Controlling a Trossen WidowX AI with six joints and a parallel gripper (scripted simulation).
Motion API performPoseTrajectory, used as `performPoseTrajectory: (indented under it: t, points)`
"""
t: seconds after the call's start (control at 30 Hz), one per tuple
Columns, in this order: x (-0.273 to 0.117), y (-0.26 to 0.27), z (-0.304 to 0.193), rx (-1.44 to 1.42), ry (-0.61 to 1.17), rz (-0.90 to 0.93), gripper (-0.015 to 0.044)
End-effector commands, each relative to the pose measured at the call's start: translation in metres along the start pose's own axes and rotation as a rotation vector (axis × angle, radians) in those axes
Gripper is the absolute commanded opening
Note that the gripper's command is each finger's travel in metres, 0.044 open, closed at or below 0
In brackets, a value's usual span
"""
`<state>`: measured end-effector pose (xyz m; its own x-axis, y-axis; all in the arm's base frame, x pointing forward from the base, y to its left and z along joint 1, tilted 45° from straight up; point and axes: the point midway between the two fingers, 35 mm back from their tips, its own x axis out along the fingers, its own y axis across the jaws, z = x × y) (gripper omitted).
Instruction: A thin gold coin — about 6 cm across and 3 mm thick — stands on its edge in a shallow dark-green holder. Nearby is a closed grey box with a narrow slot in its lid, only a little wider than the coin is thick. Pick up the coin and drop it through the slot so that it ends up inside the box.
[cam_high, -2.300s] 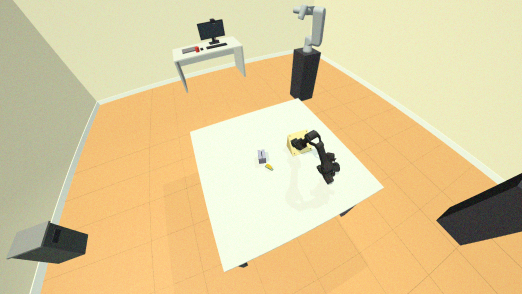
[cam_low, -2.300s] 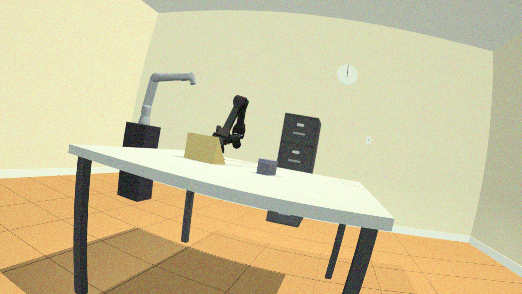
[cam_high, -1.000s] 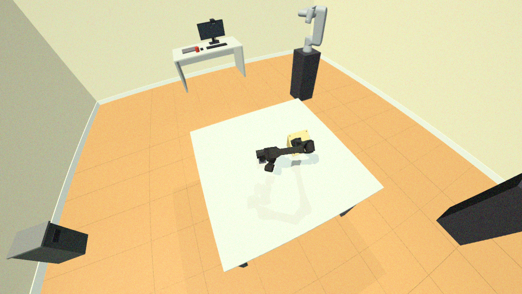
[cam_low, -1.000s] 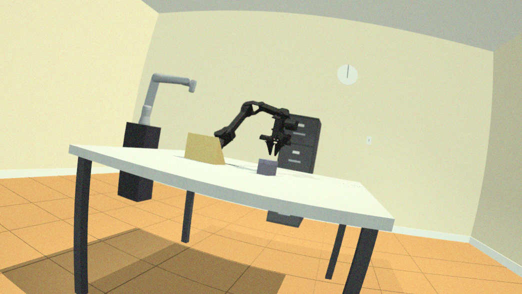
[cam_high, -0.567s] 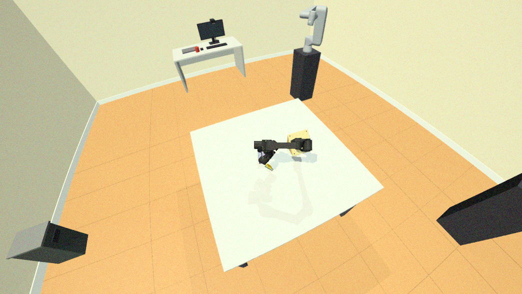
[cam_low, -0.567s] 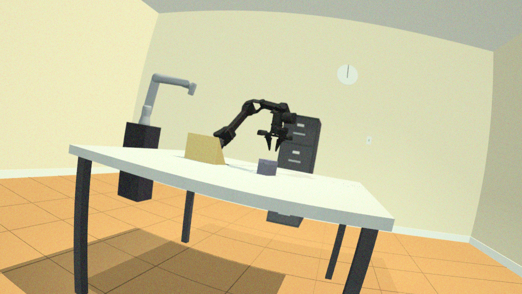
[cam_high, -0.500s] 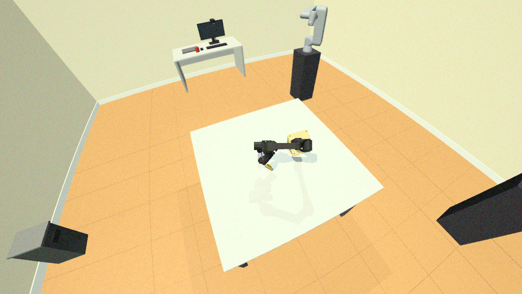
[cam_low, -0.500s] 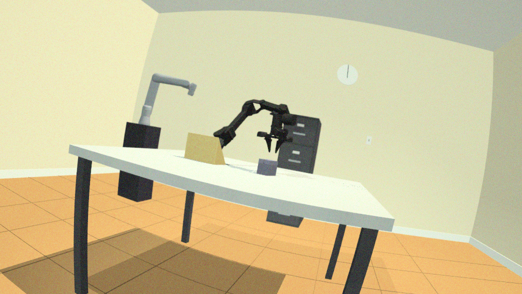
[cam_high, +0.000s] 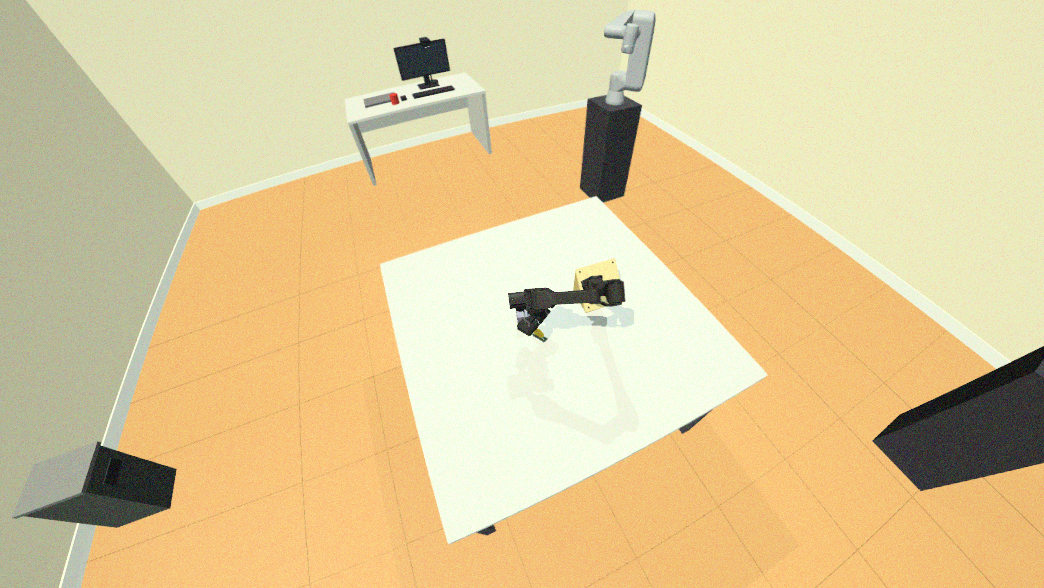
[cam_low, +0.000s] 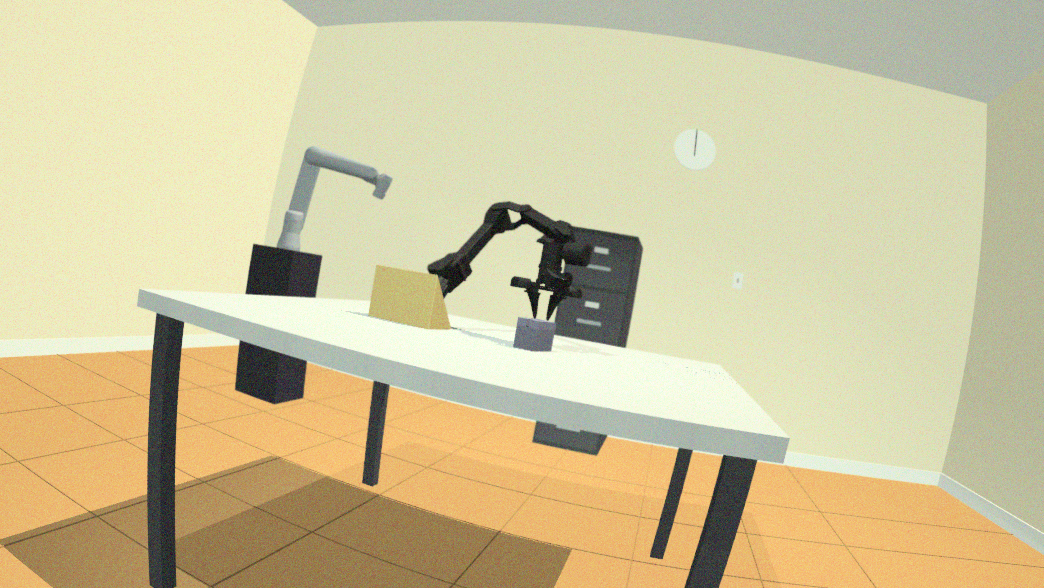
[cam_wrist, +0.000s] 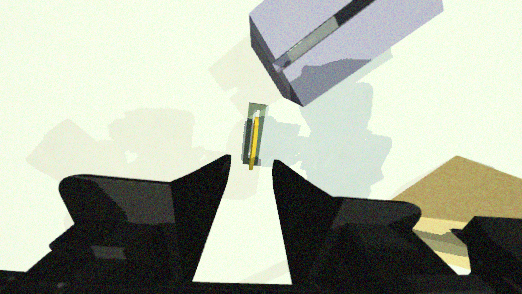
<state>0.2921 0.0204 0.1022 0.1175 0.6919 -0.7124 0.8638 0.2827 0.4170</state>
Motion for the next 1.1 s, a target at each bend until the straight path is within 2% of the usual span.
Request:
performPoseTrajectory:
  t: [0.0, 1.07]
  points:
    - [0.007, 0.000, -0.001, 0.002, 0.006, 0.001, 0.0161]
    - [0.058, -0.001, -0.003, 0.001, 0.008, 0.003, 0.0161]
